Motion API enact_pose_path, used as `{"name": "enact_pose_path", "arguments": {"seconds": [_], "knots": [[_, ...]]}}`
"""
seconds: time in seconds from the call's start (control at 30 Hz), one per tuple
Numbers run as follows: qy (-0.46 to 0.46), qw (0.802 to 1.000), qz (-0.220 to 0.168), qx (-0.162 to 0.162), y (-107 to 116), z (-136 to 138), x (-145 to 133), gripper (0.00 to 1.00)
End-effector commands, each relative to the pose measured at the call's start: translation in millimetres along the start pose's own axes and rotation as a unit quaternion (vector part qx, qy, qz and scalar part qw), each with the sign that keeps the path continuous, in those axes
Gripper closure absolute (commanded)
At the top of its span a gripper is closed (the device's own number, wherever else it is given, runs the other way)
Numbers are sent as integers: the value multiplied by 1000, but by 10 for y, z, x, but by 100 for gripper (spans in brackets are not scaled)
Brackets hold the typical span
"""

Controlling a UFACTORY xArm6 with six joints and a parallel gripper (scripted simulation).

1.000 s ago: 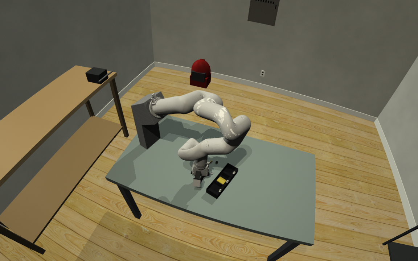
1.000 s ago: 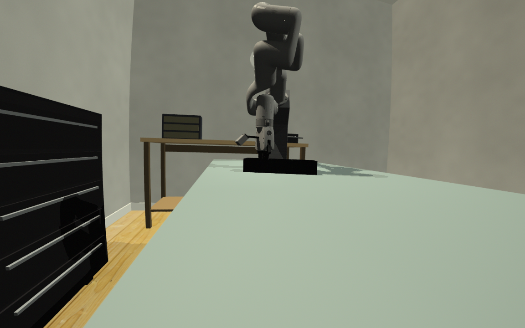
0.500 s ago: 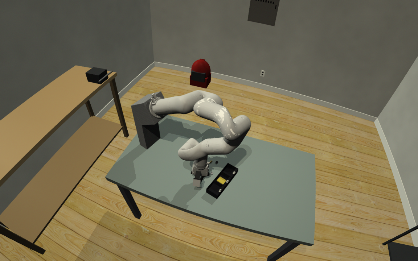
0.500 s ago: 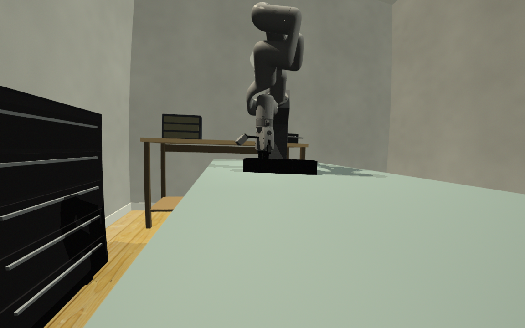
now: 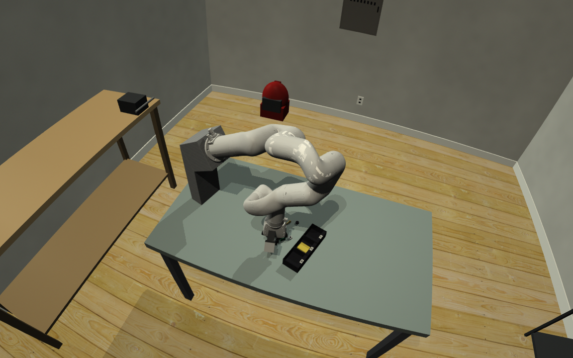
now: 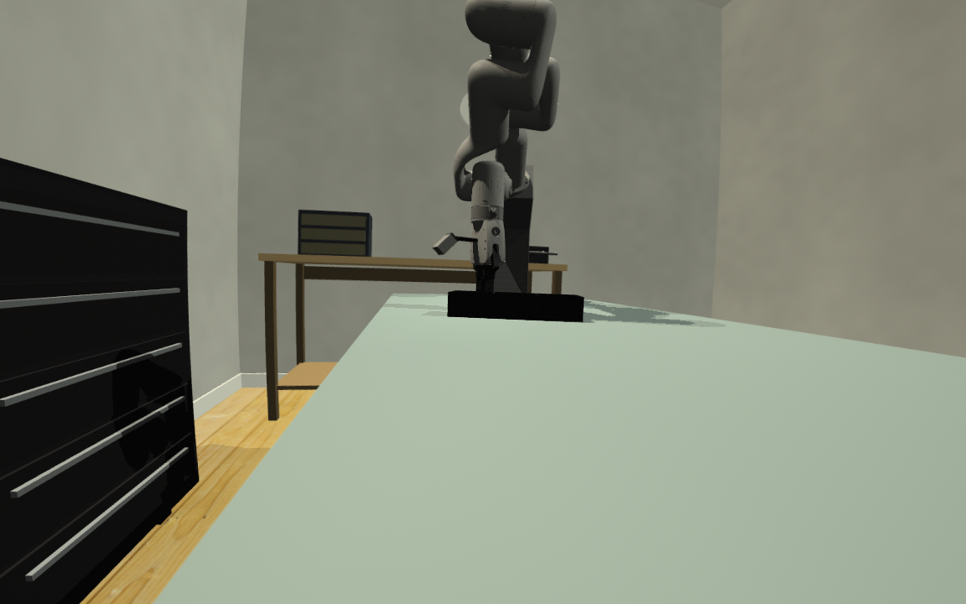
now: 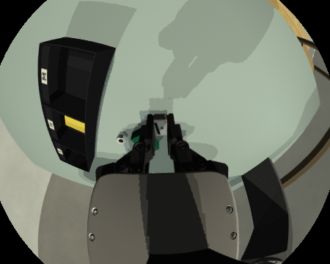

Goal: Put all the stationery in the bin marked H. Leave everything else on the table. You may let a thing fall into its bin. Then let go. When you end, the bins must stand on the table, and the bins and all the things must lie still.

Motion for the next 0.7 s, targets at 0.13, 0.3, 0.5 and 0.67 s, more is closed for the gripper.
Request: {"name": "enact_pose_path", "arguments": {"seconds": [0.13,0.3,0.5,0.67], "knots": [[0,1000,0,0,306,-2,2,100],[0,1000,0,0,306,-2,2,100],[0,1000,0,0,306,-2,2,100],[0,1000,0,0,306,-2,2,100]]}}
Point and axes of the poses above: the point where the finger pads meet when closed, its own y axis back along the fingers, its own z axis across the jaws, x = y × z, the point moved 7 cm from there along y, back along the fingers
